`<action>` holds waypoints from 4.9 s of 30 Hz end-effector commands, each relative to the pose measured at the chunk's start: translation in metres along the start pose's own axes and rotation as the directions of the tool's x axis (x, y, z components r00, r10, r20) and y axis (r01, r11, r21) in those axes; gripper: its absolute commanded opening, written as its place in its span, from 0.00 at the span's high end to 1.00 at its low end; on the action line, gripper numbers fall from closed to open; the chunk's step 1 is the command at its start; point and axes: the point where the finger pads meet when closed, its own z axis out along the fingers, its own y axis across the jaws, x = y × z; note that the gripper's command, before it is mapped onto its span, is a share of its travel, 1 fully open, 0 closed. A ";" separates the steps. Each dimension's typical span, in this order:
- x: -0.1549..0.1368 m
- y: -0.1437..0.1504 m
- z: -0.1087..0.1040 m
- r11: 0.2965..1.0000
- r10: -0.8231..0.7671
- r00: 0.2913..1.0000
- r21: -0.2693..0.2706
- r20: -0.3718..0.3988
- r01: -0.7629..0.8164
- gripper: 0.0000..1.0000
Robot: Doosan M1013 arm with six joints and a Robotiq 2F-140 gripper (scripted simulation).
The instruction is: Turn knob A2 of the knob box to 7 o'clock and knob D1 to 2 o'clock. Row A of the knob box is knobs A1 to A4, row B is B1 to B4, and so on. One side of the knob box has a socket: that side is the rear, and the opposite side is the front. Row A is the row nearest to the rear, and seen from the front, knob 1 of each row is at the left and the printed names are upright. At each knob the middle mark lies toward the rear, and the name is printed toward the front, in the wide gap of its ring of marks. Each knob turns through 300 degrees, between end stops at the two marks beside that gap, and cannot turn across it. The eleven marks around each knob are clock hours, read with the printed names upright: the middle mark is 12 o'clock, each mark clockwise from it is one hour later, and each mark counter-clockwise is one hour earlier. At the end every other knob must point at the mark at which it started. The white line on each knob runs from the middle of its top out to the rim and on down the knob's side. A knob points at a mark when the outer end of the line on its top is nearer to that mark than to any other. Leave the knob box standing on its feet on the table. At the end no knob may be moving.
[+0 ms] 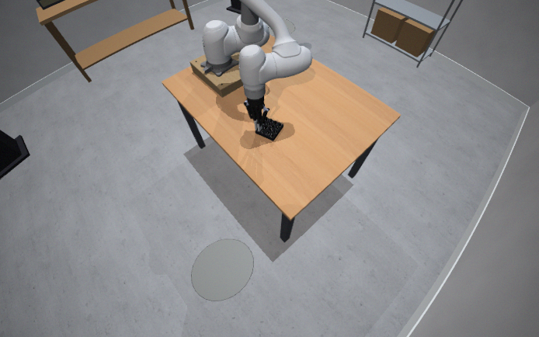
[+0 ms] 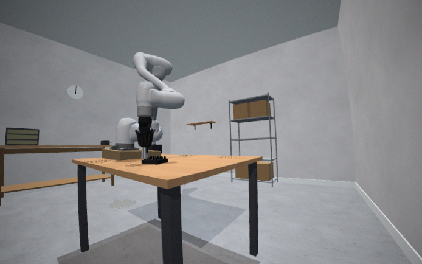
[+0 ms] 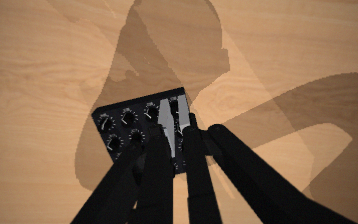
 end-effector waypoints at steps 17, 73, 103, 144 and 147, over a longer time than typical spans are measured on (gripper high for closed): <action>0.000 0.000 0.000 0.978 0.208 0.978 0.000 0.000 -0.208 0.95; 0.000 0.000 0.000 0.171 0.985 0.171 0.000 0.000 -0.985 0.95; 0.000 0.000 0.000 -0.035 0.999 -0.035 0.000 0.000 -0.999 0.95; 0.000 0.000 -0.002 -0.036 0.999 -0.036 0.000 0.000 -0.999 0.88; 0.000 0.000 -0.008 -0.036 0.999 -0.036 0.000 0.000 -0.999 0.88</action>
